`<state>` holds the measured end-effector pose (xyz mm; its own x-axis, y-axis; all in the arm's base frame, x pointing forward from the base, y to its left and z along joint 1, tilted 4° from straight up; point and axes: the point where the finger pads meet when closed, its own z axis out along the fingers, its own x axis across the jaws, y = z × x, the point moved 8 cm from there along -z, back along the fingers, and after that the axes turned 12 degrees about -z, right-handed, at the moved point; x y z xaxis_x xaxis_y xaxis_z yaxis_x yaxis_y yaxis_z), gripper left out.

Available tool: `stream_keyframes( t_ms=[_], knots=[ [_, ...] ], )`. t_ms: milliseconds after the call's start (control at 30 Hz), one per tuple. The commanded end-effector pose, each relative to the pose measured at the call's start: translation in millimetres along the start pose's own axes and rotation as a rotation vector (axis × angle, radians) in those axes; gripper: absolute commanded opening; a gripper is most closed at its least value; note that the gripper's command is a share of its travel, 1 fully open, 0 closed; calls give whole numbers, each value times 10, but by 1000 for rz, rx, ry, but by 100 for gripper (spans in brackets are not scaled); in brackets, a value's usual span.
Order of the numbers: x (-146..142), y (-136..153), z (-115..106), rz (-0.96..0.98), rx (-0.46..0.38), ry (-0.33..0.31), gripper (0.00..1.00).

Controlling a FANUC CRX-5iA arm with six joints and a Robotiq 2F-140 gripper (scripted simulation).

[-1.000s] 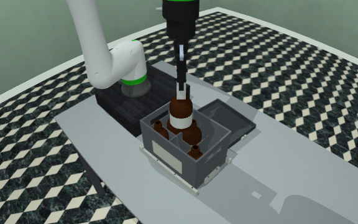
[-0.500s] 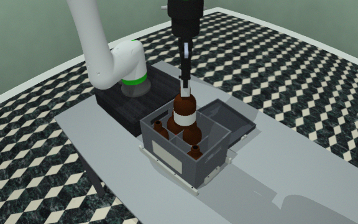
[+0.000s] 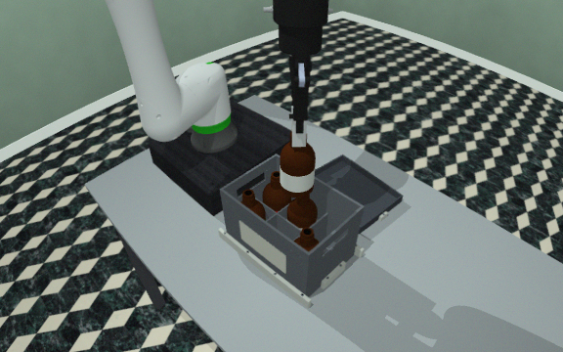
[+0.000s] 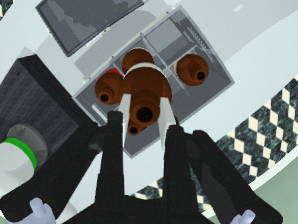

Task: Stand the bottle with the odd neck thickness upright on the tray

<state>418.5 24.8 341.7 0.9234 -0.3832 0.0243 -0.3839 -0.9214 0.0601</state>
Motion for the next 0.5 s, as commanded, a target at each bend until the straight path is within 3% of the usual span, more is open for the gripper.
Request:
stream_keyframes(
  t_ms=[0,467],
  knots=[
    [-29,-45,-7,0,1,2,10],
    [-169,-248,-7,0,1,2,10]
  ],
)
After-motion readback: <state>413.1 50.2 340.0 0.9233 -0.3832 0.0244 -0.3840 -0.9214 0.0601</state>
